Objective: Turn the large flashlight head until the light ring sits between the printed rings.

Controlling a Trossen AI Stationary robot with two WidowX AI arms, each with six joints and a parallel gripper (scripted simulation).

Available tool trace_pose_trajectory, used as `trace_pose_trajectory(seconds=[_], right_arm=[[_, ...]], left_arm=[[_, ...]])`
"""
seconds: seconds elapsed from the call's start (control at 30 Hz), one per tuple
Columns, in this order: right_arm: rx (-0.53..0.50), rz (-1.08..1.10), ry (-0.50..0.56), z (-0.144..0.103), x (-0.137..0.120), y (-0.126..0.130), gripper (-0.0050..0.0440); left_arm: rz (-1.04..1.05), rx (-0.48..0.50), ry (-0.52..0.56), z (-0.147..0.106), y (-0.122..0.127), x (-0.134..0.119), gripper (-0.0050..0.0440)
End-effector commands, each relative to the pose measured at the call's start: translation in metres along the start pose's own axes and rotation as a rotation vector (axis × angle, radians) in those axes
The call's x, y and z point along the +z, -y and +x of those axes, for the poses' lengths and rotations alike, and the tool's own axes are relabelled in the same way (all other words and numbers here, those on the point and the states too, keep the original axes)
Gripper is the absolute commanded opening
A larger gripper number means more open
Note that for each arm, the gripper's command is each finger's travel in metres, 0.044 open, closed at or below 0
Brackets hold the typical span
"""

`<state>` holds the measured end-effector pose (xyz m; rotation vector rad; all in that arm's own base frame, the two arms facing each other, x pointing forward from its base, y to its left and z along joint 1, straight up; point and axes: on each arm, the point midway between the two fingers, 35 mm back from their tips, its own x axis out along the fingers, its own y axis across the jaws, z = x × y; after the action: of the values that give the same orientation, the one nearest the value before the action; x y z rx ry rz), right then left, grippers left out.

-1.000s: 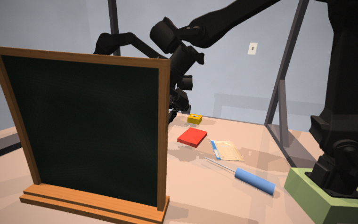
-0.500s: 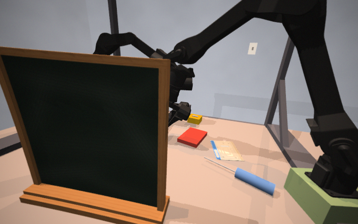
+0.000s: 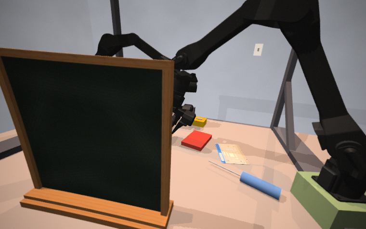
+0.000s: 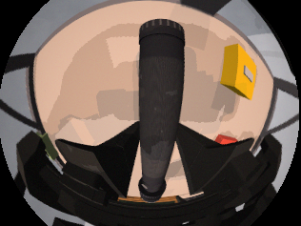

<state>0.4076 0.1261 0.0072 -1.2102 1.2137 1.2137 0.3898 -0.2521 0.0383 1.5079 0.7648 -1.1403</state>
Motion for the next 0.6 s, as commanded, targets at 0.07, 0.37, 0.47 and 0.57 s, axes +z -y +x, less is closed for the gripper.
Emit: trace_pose_trajectory(seconds=[0.07,0.37,0.47,0.57], right_arm=[[-0.040,-0.001,0.017,-0.016,0.003,0.006,0.0131],[-0.040,-0.001,0.017,-0.016,0.003,0.006,0.0131],[-0.040,-0.001,0.017,-0.016,0.003,0.006,0.0131],[-0.040,-0.001,0.017,-0.016,0.003,0.006,0.0131]], left_arm=[[-0.008,0.027,0.006,0.000,-0.008,0.001,0.0440],[-0.003,0.021,0.005,0.014,-0.007,0.001,0.0440],[-0.001,0.019,0.005,0.020,-0.006,0.001,0.0440],[0.000,0.017,0.005,0.025,-0.006,0.001,0.0440]])
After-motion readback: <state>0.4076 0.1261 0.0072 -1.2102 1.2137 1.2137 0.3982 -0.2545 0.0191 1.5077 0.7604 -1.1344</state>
